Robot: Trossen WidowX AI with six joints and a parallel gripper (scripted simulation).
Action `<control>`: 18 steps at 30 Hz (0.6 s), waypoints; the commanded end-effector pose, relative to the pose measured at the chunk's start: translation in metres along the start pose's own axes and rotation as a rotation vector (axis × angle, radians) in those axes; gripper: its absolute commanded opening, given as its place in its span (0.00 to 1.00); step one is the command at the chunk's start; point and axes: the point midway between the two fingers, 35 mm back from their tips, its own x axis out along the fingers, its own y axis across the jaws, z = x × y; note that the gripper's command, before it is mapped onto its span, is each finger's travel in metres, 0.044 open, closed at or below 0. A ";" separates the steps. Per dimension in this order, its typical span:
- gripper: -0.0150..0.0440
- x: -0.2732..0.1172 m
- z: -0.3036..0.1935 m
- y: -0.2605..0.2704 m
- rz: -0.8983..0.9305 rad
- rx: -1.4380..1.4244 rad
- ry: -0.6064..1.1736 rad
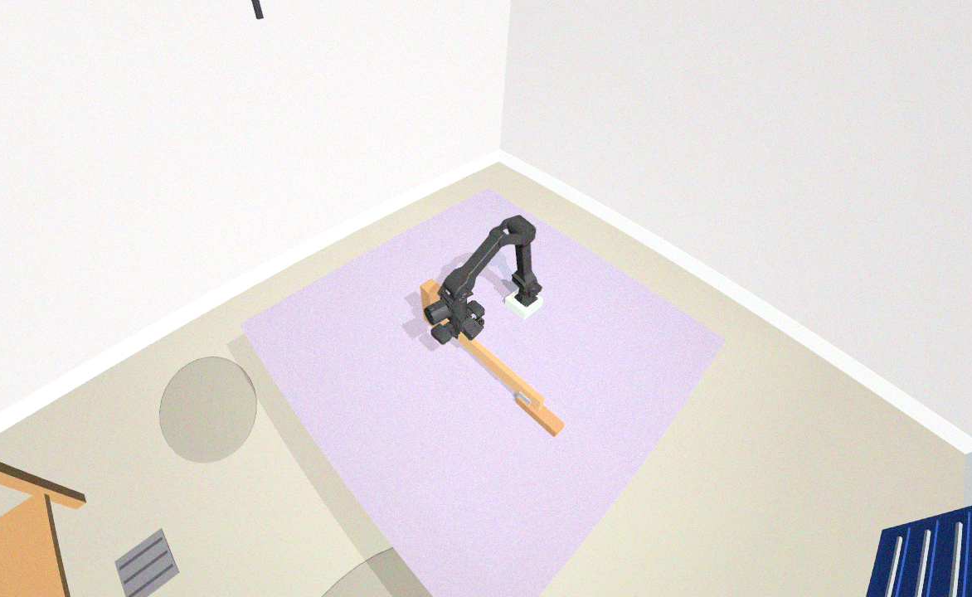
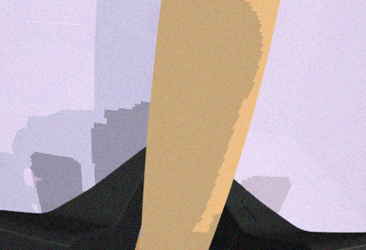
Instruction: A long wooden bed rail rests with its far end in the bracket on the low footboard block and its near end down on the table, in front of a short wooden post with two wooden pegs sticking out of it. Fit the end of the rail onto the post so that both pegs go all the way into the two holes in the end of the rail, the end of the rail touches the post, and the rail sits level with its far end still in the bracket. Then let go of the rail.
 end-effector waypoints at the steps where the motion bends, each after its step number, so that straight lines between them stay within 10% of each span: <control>1: 0.25 -0.006 0.000 -0.002 -0.012 0.000 -0.003; 18: 0.25 -0.014 0.000 -0.002 -0.012 0.000 -0.003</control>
